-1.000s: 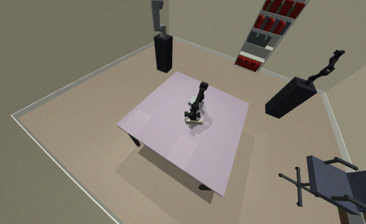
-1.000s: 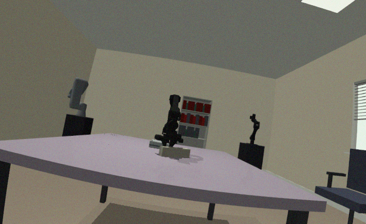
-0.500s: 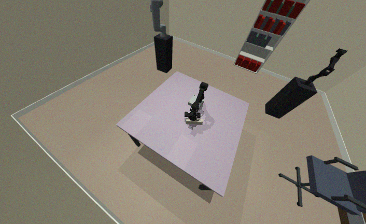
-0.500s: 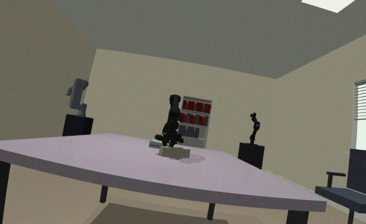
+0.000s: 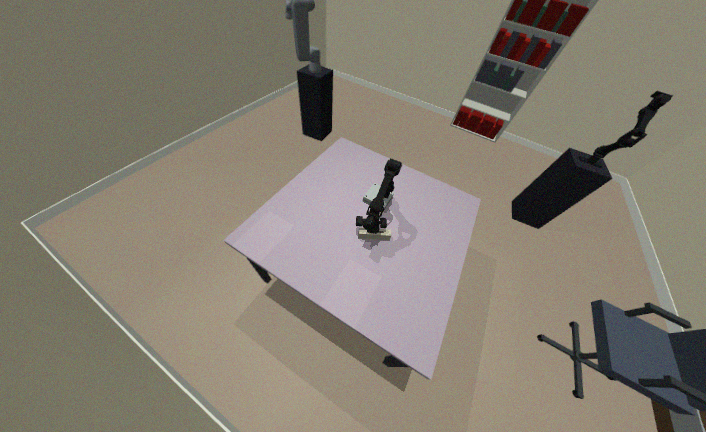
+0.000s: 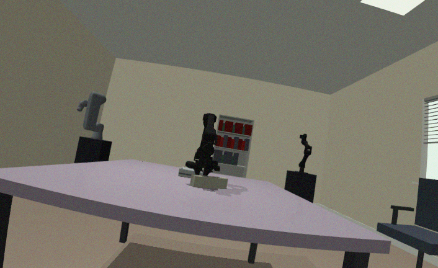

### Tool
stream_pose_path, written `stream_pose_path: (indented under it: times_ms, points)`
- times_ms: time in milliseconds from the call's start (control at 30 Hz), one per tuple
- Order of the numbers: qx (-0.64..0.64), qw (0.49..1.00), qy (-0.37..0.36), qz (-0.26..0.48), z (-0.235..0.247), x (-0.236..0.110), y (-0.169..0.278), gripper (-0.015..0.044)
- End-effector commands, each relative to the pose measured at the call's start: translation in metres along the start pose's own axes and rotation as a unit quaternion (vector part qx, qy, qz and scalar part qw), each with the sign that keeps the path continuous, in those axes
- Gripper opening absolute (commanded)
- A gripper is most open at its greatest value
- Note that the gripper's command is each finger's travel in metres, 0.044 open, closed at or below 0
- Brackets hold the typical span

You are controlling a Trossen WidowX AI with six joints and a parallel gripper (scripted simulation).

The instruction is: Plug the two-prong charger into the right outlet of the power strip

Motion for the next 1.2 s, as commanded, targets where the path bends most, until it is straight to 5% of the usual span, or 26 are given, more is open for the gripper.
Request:
stream_pose_path:
  times_ms: [0, 1167]
  points:
    - [-0.002, 1.000, 0.000, -0.018, 0.0010, -0.0018, -0.0090, 0.0000]
    - [-0.002, 1.000, 0.000, -0.018, 0.0004, -0.0014, -0.0044, 0.0000]
Point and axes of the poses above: the point midway between the two fingers, 35 mm back from their tips, its own x axis out along the fingers, its own z axis across the jaws, y = z × x, the point moved 6 cm from there along -x, back along the fingers, and after that the axes turned 7 degrees about x, right-handed, at the moved point
